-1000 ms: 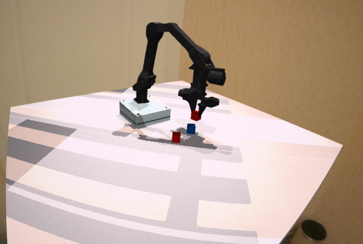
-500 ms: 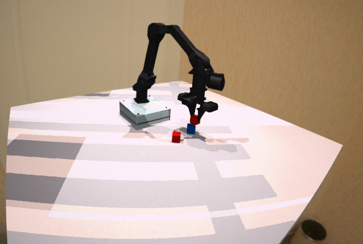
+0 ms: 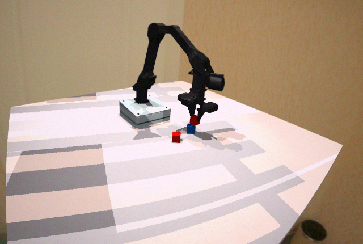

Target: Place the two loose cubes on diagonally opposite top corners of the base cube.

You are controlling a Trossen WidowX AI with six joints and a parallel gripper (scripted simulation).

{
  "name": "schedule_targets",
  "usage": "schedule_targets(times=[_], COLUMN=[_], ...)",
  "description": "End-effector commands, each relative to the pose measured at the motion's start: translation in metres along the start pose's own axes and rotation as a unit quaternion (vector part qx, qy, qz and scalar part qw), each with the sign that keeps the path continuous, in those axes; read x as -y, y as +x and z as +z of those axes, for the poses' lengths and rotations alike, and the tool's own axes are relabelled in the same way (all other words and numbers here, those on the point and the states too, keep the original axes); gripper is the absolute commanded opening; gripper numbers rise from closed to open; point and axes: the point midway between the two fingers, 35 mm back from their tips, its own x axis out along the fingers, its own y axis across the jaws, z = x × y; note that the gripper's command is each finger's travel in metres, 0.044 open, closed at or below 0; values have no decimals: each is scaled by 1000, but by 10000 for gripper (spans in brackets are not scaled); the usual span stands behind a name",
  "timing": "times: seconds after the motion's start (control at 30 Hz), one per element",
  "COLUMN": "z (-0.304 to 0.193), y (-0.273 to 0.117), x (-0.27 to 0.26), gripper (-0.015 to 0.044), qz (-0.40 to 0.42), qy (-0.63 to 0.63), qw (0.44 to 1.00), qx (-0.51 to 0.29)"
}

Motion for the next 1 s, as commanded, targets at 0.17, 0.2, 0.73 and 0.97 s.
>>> schedule_targets(times=[0.17,0.2,0.73,0.97], z=[1,1,0,0], y=[0,0,-21,-30], x=[-1,-1,0,0], gripper=[205,205,205,205], qz=[2,2,0,0], qy=[2,2,0,0], qw=[1000,1000,1000,1000], qx=[2,2,0,0])
